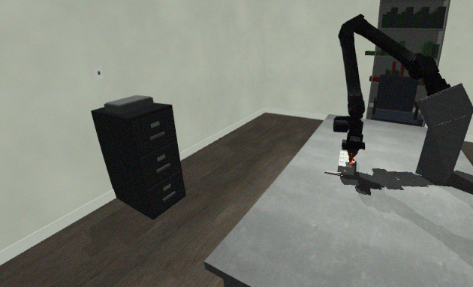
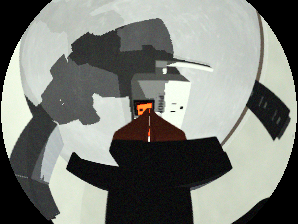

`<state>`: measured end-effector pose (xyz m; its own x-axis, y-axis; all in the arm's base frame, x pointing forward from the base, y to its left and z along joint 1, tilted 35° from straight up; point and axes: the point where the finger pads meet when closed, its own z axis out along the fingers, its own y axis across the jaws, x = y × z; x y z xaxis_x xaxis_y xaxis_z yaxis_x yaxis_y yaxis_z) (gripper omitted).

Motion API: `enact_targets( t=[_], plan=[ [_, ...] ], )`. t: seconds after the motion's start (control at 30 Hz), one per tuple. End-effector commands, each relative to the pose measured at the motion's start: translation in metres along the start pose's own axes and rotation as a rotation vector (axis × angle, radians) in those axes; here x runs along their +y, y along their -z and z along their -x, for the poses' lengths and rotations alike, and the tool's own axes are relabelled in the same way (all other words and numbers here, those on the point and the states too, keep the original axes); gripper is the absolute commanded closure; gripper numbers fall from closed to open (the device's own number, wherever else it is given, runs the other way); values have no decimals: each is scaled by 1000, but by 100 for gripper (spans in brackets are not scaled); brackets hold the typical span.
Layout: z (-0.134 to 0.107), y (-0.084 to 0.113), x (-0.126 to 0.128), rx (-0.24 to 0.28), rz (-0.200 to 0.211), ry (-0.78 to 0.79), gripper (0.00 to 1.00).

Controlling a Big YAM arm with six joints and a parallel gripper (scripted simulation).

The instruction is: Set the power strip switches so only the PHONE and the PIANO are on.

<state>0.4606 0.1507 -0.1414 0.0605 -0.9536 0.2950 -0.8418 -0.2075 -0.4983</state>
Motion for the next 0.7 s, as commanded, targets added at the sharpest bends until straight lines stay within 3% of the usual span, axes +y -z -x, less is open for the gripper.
enact_targets(
  t=[0.0,0.57,0.67],
  plan=[
    [-1,-8,-2,-3,-3,0,100],
    [0,-6,-2,-4,-3,0,100],
    [5,12,-6,-14,-13,1,100]
  ],
)
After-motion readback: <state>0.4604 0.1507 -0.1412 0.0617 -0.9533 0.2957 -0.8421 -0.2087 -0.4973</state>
